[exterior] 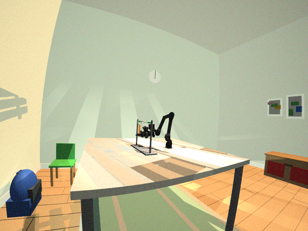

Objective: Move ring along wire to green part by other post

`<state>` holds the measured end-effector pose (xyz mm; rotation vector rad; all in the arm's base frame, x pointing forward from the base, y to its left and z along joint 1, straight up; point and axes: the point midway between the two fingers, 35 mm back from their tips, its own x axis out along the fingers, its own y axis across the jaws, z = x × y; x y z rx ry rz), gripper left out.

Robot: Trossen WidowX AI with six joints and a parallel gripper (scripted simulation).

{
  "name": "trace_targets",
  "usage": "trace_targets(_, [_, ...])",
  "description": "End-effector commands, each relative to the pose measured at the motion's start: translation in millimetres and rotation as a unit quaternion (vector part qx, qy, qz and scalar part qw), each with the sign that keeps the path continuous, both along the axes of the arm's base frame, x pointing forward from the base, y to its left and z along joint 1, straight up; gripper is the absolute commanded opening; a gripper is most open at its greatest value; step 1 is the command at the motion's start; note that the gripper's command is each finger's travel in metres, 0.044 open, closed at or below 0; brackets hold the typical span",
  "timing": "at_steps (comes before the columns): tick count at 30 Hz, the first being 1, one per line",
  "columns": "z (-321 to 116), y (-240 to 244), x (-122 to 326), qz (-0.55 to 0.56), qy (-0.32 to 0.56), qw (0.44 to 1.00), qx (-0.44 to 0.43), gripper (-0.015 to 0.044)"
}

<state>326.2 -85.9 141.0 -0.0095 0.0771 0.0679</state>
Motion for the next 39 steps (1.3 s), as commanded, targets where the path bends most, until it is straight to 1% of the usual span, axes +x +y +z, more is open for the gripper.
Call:
trace_targets(1, [7,-1,1,-0.002,-0.003,1.0,-0.004,-0.015])
trace_targets(23, [11,-1,1,-0.003,-0.003,1.0,-0.004,-0.015])
trace_targets(39, [11,14,0,-0.004,-0.004,1.0,-0.002,-0.015])
